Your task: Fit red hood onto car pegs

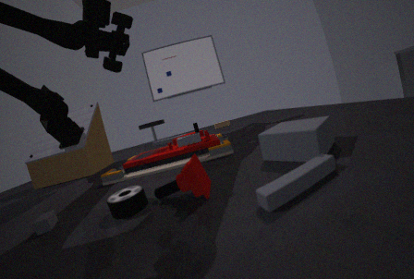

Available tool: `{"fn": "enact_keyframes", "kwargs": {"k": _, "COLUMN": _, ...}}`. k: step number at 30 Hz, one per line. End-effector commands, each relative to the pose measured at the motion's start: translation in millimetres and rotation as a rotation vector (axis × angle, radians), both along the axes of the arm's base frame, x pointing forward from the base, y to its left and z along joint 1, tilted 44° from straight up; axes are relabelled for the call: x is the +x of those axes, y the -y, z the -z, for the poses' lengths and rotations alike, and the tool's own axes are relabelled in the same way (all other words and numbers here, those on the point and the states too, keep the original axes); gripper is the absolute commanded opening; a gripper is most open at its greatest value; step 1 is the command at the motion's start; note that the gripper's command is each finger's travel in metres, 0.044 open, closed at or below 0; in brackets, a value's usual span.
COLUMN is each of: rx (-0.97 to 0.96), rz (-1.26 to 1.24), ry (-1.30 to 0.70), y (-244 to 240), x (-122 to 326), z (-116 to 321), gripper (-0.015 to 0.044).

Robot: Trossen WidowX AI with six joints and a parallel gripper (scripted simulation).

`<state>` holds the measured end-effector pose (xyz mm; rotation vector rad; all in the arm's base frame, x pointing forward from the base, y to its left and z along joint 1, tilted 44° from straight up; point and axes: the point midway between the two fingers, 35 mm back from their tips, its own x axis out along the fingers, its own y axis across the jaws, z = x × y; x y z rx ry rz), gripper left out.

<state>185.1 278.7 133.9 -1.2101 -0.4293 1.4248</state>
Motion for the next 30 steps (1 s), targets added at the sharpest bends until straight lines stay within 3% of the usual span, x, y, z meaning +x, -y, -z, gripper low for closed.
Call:
{"fn": "enact_keyframes", "kwargs": {"k": 1, "rx": -0.007, "rz": 0.01, "ry": -0.011, "y": -0.1, "x": 1.9, "z": 1.5, "gripper": 0.0026}}
{"fn": "enact_keyframes", "kwargs": {"k": 10, "rx": -0.386, "rz": 0.572, "ry": -0.458, "y": 22.6, "x": 80.4, "z": 87.4, "gripper": 0.0263}}
{"fn": "enact_keyframes", "kwargs": {"k": 17, "rx": -0.709, "rz": 1.07, "ry": -0.643, "y": 72.1, "x": 117.4, "z": 154.7, "gripper": 0.044}}
{"fn": "enact_keyframes", "kwargs": {"k": 23, "rx": -0.955, "rz": 1.465, "ry": -0.636, "y": 120.7, "x": 132.3, "z": 195.1, "gripper": 0.044}}
{"fn": "enact_keyframes", "kwargs": {"k": 30, "rx": -1.193, "rz": 1.77, "ry": -0.468, "y": 168.3, "x": 144.3, "z": 222.1, "gripper": 0.044}}
